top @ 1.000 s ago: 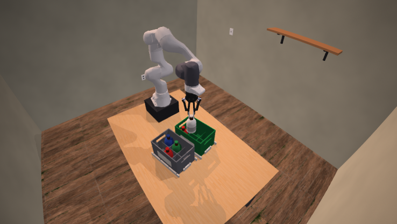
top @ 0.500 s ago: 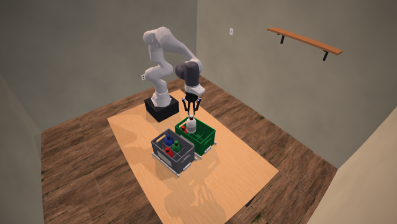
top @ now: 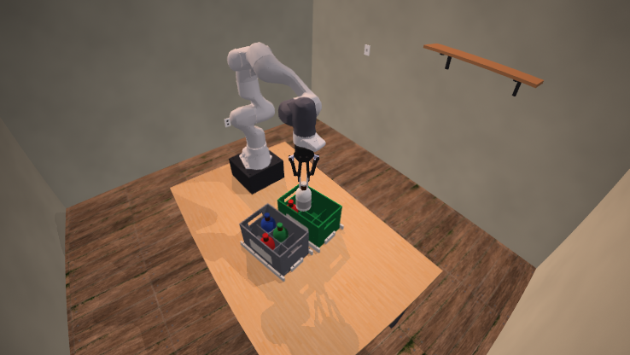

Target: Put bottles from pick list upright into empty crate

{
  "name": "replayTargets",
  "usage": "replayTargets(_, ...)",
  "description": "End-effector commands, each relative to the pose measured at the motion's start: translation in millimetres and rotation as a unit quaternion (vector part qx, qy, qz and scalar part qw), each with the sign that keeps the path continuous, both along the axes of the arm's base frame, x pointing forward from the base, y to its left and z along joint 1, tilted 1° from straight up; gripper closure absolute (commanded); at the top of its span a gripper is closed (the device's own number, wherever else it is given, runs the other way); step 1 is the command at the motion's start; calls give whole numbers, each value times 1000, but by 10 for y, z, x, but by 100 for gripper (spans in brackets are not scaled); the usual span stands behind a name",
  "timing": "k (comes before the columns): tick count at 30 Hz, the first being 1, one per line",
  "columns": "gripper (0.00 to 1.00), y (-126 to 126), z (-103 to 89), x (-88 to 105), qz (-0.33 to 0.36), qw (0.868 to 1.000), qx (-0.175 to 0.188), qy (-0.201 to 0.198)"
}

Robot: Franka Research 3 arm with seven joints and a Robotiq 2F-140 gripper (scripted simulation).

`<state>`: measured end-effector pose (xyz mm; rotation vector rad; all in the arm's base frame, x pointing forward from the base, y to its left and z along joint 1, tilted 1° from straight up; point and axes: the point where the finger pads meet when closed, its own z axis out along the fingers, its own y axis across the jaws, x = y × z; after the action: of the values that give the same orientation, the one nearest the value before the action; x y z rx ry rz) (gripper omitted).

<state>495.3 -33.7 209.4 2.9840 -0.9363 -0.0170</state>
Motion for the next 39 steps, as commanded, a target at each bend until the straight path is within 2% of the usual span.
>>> replayTargets(1,100,22,48,48,-2,1000,0,-8)
replayTargets(15,100,22,48,48,-2,1000,0,-8)
replayTargets(39,100,16,-172,55,-2,1000,0,-8)
